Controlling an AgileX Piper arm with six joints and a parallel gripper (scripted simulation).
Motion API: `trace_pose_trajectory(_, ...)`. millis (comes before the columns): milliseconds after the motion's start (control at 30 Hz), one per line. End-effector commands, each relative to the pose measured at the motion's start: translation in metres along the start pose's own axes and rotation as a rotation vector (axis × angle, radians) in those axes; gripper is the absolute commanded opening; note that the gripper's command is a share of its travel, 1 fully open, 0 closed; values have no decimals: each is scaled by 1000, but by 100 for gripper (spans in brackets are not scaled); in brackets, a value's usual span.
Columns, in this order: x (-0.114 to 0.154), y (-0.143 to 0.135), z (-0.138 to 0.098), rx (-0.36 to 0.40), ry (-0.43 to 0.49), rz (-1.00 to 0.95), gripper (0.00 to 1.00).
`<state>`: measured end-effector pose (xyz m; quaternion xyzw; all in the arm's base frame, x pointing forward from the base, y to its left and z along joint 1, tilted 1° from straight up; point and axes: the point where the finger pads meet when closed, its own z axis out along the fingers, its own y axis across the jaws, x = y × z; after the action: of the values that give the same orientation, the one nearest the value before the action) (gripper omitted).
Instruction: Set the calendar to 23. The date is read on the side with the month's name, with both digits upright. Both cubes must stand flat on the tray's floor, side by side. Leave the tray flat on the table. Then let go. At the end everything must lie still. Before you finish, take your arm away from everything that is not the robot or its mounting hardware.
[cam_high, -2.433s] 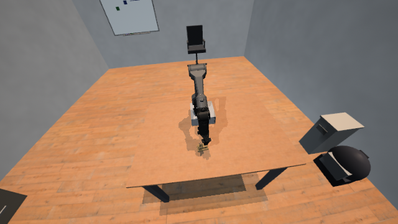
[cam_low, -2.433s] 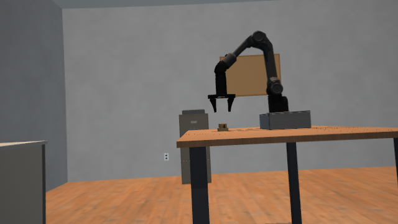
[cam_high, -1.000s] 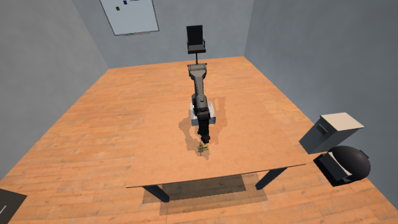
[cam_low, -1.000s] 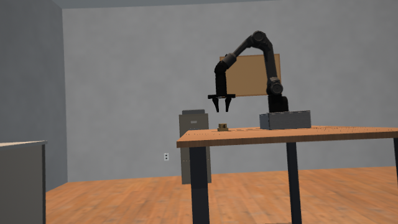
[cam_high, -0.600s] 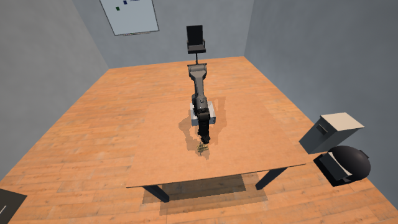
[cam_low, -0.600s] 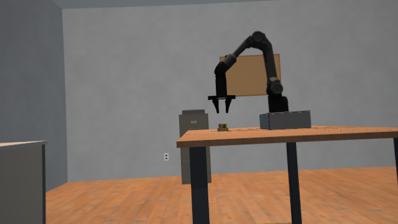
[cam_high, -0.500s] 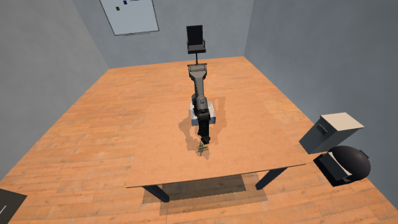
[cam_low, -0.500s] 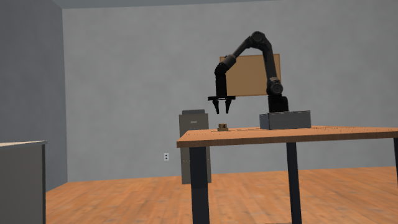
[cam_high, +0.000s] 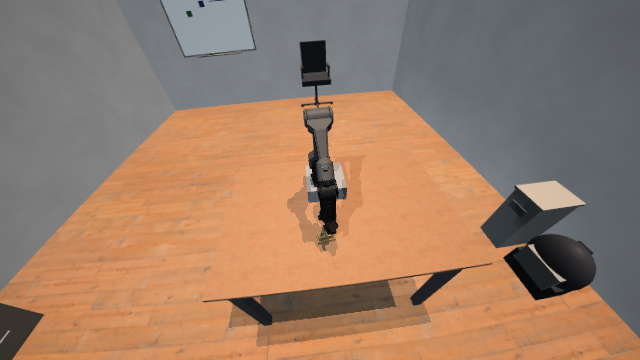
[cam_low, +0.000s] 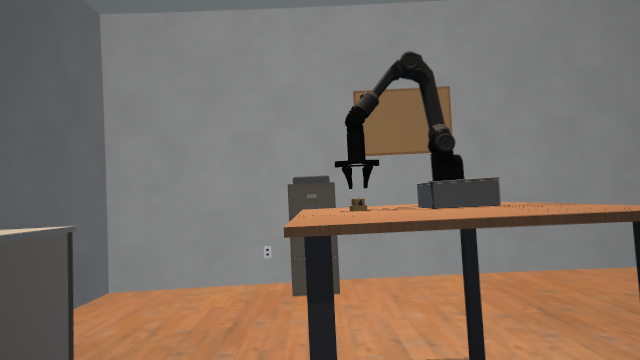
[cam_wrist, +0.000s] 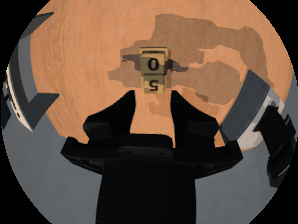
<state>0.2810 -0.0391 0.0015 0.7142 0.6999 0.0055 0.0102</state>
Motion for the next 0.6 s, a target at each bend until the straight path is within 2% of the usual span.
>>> trace_pose_trajectory(0, 0, -1, 4, 4, 0, 0, 61)
trace_pose_trajectory(567, 1, -1, 23, 3, 0, 0, 61)
